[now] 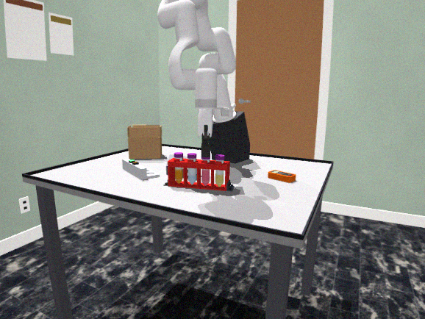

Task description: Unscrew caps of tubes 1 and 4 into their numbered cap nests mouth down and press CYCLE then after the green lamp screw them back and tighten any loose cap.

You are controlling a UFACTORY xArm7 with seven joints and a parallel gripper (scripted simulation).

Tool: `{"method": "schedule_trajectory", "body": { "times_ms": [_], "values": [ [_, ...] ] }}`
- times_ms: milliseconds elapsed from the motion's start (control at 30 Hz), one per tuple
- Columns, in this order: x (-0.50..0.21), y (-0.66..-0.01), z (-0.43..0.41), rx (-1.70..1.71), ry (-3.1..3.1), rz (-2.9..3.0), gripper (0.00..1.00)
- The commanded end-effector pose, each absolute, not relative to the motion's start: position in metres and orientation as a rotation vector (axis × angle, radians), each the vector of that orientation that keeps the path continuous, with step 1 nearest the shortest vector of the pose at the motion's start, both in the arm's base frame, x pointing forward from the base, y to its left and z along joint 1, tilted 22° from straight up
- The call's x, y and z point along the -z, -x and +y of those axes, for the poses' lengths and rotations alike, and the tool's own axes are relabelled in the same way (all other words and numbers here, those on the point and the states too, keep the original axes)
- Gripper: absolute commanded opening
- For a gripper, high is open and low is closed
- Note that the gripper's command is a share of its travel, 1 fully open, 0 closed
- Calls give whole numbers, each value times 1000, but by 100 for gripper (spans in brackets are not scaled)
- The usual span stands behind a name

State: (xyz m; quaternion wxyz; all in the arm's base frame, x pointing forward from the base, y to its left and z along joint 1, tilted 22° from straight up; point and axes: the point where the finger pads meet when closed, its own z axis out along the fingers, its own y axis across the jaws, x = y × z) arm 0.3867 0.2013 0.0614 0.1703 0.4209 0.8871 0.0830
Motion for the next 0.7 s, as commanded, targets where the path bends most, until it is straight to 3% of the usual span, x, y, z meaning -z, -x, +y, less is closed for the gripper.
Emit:
{"method": "schedule_trajectory", "body": {
  "times_ms": [0,667],
  "values": [
    [-60,-388,202,-239,-1194,2517,46],
    [-54,-390,202,-239,-1194,2517,46]
  ]
}}
